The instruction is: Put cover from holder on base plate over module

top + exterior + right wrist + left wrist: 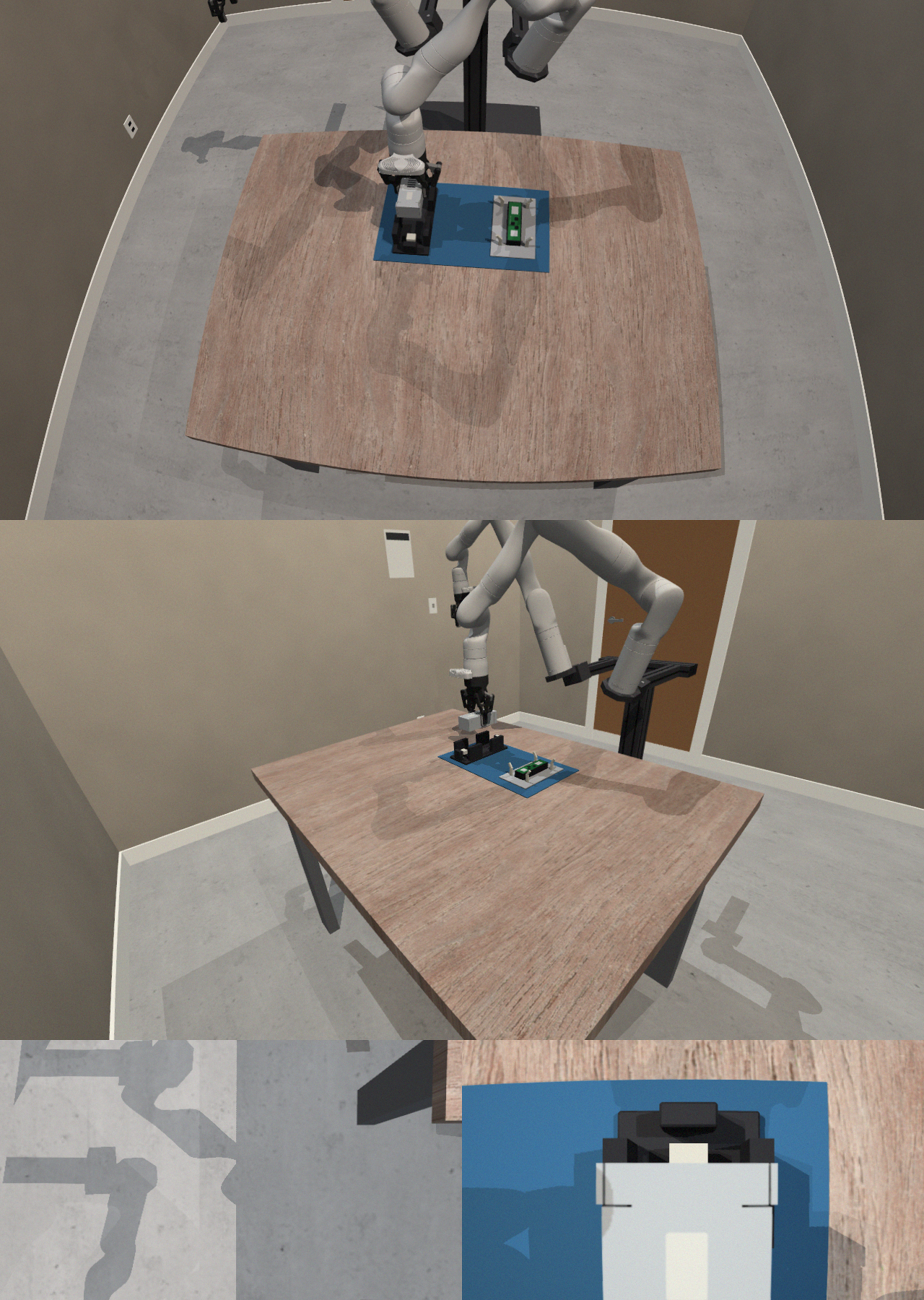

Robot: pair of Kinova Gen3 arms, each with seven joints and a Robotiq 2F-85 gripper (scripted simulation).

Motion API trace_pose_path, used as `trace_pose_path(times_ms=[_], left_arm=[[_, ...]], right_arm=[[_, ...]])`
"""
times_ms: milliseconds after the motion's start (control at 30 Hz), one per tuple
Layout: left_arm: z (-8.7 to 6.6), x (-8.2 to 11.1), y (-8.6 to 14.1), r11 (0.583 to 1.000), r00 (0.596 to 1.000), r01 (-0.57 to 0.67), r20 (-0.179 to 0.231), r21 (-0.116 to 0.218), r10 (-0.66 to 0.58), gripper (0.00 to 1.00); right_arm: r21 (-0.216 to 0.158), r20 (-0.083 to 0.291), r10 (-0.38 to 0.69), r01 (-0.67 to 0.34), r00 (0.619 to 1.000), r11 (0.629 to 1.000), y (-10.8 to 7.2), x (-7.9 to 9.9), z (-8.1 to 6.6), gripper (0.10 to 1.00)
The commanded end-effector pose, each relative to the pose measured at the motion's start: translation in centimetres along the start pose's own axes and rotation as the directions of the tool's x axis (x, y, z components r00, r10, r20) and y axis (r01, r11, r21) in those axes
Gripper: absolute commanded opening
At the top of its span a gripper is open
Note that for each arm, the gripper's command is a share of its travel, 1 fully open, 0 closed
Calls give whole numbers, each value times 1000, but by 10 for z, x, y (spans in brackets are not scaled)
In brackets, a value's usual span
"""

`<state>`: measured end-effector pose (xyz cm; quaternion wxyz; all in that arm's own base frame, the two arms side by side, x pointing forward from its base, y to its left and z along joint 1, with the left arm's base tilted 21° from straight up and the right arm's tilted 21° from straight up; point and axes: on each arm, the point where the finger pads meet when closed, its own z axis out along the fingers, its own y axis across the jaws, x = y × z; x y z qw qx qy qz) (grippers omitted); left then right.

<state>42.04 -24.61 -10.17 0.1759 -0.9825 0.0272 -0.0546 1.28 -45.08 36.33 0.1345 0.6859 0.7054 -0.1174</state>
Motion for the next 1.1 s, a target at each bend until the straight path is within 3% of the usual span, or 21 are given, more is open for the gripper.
trace_pose_path(times_ms=[0,300,1067], left_arm=[[-4,1,1,1000,1000,0,-2,-2,0,1],[-31,1,1,1000,1000,0,-2,-2,0,1],[-31,1,1,1000,1000,0,-2,-2,0,10]], right_arm=[[0,1,0,0,1000,1000,0,0,-1,999],[0,1,0,0,1000,1000,0,0,-1,999],[0,1,0,0,1000,1000,0,0,-1,999]])
